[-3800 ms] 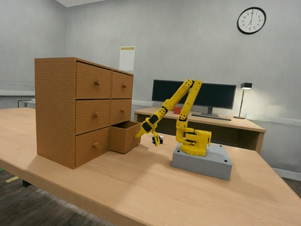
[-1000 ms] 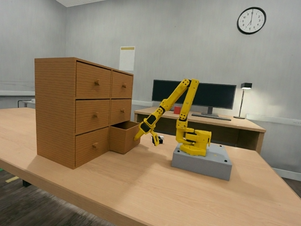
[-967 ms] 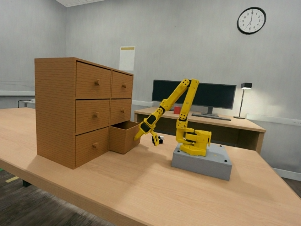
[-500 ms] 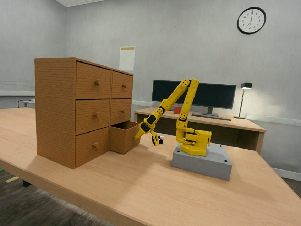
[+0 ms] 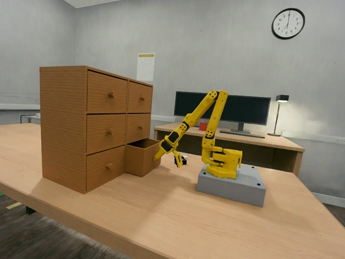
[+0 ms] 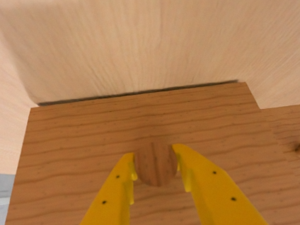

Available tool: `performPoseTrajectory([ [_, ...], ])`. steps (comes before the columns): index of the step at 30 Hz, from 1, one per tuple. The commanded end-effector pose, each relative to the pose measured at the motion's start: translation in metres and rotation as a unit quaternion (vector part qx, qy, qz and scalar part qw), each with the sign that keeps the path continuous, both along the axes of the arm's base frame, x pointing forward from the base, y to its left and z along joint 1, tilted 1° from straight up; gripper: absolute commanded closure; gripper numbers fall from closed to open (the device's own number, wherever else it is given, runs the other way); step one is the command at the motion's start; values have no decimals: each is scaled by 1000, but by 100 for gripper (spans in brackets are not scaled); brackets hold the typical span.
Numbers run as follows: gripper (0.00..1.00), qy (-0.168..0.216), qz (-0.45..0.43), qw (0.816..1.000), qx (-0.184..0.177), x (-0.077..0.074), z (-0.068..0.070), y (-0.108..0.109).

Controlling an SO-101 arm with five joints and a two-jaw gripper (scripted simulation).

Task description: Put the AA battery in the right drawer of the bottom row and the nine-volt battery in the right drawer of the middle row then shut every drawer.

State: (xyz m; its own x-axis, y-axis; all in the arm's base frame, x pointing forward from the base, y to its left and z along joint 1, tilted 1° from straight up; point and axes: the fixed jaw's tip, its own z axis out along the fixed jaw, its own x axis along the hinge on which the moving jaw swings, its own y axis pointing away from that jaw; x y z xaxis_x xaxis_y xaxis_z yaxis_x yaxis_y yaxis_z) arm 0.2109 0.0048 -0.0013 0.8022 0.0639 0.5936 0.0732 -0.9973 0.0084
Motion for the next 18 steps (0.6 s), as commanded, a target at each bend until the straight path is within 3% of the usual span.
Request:
performPoseTrajectory([
  [1,100,-11,2,1000,1,7,3,2],
  [18,96,1,0,1000,0,0,0,0],
])
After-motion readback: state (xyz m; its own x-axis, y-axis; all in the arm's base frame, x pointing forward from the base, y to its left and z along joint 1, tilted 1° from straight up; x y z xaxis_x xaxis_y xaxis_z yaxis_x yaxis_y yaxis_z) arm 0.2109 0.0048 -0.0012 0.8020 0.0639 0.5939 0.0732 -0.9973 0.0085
